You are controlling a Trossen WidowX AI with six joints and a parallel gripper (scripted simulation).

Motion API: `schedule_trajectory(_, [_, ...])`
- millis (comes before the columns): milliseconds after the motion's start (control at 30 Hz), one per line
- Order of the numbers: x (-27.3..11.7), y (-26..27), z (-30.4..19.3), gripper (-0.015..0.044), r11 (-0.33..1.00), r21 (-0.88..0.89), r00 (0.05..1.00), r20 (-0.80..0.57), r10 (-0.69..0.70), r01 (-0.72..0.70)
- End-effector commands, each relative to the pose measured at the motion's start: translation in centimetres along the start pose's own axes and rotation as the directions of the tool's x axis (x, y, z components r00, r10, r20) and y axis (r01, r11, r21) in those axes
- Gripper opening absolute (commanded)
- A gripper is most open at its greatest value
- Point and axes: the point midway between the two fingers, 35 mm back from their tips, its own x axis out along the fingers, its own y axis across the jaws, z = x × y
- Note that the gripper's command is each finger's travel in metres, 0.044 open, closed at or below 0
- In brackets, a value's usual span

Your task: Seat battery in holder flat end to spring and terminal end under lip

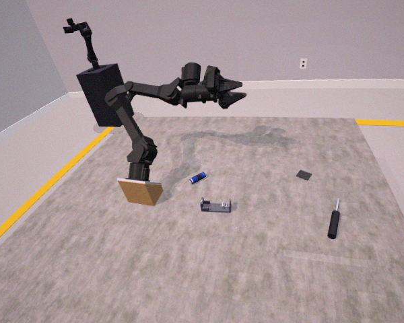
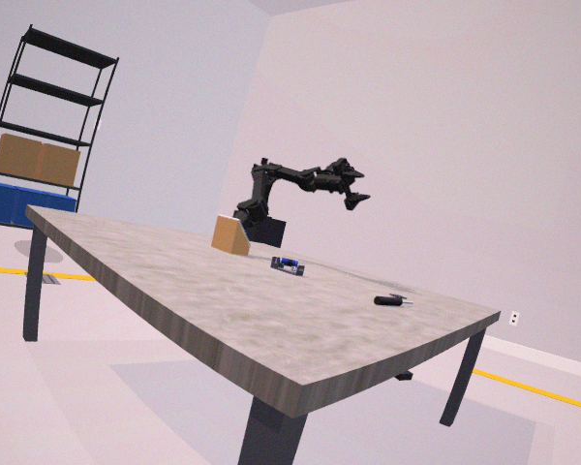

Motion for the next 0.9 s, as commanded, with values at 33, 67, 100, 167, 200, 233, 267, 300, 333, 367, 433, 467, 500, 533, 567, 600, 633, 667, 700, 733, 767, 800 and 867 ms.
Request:
schedule_trajectory(33, [0.4, 0.3, -1.9, 0.0347, 0.998, -0.048, 0.996, -0.080, 0.028, -0.032])
schedule_trajectory(67, [0.6, 0.7, -4.3, 0.0321, 0.992, -0.100, 0.982, -0.178, 0.063, -0.081])
schedule_trajectory(100, [0.6, 1.2, -7.2, 0.0295, 0.976, -0.148, 0.948, -0.299, 0.107, -0.157])
schedule_trajectory(167, [-0.3, 2.0, -11.8, 0.0242, 0.937, -0.181, 0.858, -0.481, 0.181, -0.300])
schedule_trajectory(200, [-0.9, 2.3, -13.5, 0.0240, 0.915, -0.178, 0.809, -0.548, 0.213, -0.361])
schedule_trajectory(233, [-1.7, 2.7, -15.3, 0.0240, 0.889, -0.163, 0.749, -0.614, 0.248, -0.428])
schedule_trajectory(267, [-2.7, 3.1, -17.0, 0.0240, 0.859, -0.135, 0.681, -0.675, 0.286, -0.495])
schedule_trajectory(300, [-3.8, 3.5, -18.5, 0.0240, 0.825, -0.097, 0.607, -0.725, 0.324, -0.557])
schedule_trajectory(333, [-5.0, 3.9, -19.8, 0.0240, 0.789, -0.050, 0.531, -0.766, 0.363, -0.612])
schedule_trajectory(367, [-6.2, 4.4, -20.9, 0.0240, 0.752, 0.003, 0.454, -0.796, 0.401, -0.659])
schedule_trajectory(433, [-8.9, 5.3, -22.6, 0.0240, 0.672, 0.126, 0.300, -0.825, 0.480, -0.730])
schedule_trajectory(467, [-10.2, 5.8, -23.1, 0.0240, 0.628, 0.193, 0.222, -0.824, 0.521, -0.754])
schedule_trajectory(500, [-11.6, 6.3, -23.5, 0.0240, 0.582, 0.264, 0.146, -0.814, 0.563, -0.769])
schedule_trajectory(533, [-13.0, 6.8, -23.6, 0.0240, 0.533, 0.337, 0.072, -0.792, 0.606, -0.776])
schedule_trajectory(567, [-14.3, 7.4, -23.5, 0.0240, 0.481, 0.410, 0.002, -0.760, 0.650, -0.775])
schedule_trajectory(600, [-15.0, 7.7, -23.4, 0.0240, 0.451, 0.452, -0.036, -0.736, 0.676, -0.770])
schedule_trajectory(633, [-15.3, 7.8, -23.4, 0.0240, 0.441, 0.465, -0.048, -0.727, 0.684, -0.768])
schedule_trajectory(667, [-15.3, 7.8, -23.4, 0.0240, 0.441, 0.465, -0.048, -0.727, 0.684, -0.768])
schedule_trajectory(700, [-15.3, 7.8, -23.4, 0.0240, 0.441, 0.465, -0.048, -0.727, 0.684, -0.768])
schedule_trajectory(733, [-15.3, 7.8, -23.4, 0.0240, 0.441, 0.465, -0.048, -0.727, 0.684, -0.768])
schedule_trajectory(767, [-15.3, 7.8, -23.4, 0.0240, 0.441, 0.465, -0.048, -0.727, 0.684, -0.768])
schedule_trajectory(800, [-15.3, 7.8, -23.4, 0.0240, 0.441, 0.465, -0.048, -0.727, 0.684, -0.768])
schedule_trajectory(867, [-15.3, 7.8, -23.4, 0.0240, 0.441, 0.465, -0.048, -0.727, 0.684, -0.768])
